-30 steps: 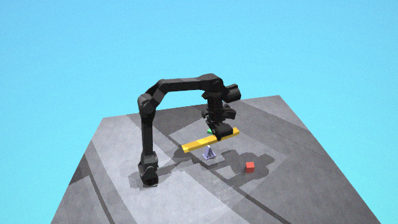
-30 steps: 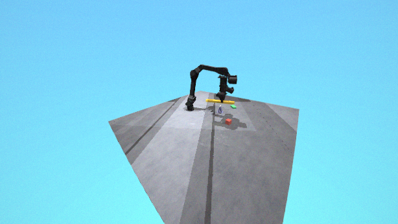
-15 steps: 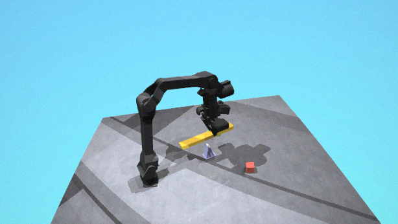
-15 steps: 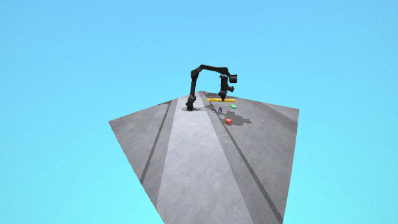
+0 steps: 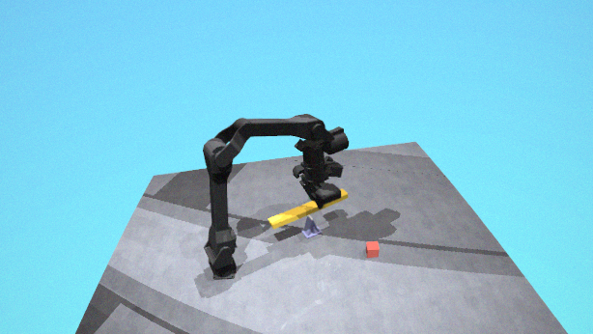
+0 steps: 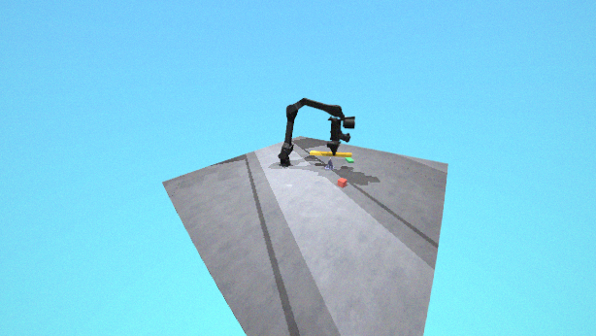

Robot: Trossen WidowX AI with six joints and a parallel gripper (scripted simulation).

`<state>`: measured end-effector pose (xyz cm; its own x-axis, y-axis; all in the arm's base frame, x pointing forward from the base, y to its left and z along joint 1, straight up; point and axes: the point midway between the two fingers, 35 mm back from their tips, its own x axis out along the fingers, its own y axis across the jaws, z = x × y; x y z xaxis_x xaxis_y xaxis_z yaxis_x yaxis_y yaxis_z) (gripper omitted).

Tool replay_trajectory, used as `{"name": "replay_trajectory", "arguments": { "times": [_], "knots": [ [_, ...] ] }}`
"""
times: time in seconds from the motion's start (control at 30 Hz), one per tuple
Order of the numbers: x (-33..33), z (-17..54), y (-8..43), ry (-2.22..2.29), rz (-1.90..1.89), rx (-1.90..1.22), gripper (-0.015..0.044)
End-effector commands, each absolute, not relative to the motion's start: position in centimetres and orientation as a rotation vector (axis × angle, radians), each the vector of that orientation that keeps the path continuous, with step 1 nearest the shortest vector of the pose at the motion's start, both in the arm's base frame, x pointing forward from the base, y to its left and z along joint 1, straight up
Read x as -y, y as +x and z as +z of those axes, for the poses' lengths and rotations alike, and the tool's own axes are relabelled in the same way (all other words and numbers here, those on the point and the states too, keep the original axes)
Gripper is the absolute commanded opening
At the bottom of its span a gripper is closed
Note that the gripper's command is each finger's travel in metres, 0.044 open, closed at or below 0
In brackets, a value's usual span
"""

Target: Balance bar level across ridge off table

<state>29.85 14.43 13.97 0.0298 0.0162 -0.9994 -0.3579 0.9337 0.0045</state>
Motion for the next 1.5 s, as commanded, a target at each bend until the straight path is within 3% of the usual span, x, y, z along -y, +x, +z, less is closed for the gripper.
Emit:
{"name": "replay_trajectory", "arguments": {
  "times": [0.0, 1.47],
  "knots": [
    [-14.4, 13.4, 29.8, -0.275, 0.289, -1.520, 0.0000],
    [-14.4, 12.0, 29.8, -0.276, 0.290, -1.520, 0.0000]
  ]
}}
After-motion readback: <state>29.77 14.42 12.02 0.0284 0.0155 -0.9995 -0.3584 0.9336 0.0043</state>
